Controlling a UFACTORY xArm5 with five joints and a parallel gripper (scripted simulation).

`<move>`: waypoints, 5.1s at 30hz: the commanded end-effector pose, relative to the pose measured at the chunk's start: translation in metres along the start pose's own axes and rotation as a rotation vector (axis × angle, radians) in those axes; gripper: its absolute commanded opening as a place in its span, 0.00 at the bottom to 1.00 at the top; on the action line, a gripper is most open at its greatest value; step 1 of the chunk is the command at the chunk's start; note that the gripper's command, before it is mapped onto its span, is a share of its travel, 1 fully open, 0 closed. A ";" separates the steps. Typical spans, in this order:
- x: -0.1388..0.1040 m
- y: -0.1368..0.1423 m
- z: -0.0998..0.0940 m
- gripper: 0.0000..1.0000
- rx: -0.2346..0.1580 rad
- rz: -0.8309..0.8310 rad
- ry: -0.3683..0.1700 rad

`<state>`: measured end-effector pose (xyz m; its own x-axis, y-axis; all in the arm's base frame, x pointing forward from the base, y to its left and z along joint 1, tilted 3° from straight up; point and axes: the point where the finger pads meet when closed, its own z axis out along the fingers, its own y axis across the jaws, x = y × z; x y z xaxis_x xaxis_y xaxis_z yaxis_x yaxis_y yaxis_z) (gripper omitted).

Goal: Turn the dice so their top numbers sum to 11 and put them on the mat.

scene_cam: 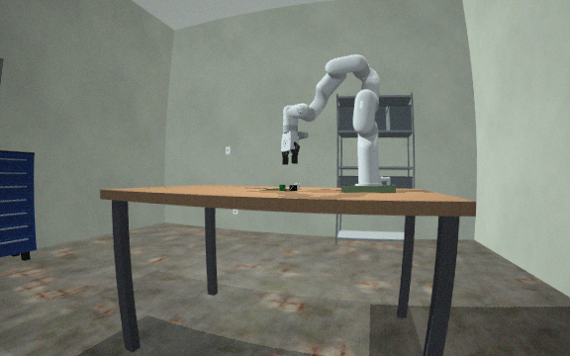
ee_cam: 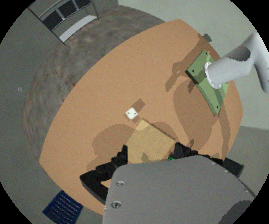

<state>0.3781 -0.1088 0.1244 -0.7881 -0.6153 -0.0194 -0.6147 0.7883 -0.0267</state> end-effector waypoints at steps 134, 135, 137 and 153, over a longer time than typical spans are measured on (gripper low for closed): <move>-0.164 0.138 0.085 1.00 -0.013 0.000 -0.009; -0.164 0.138 0.085 1.00 -0.013 0.000 -0.009; -0.164 0.138 0.085 1.00 -0.013 0.000 -0.009; -0.156 0.163 0.085 1.00 -0.015 0.000 -0.009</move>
<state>0.4146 0.1063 0.0374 -0.7881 -0.6151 -0.0254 -0.6150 0.7885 -0.0111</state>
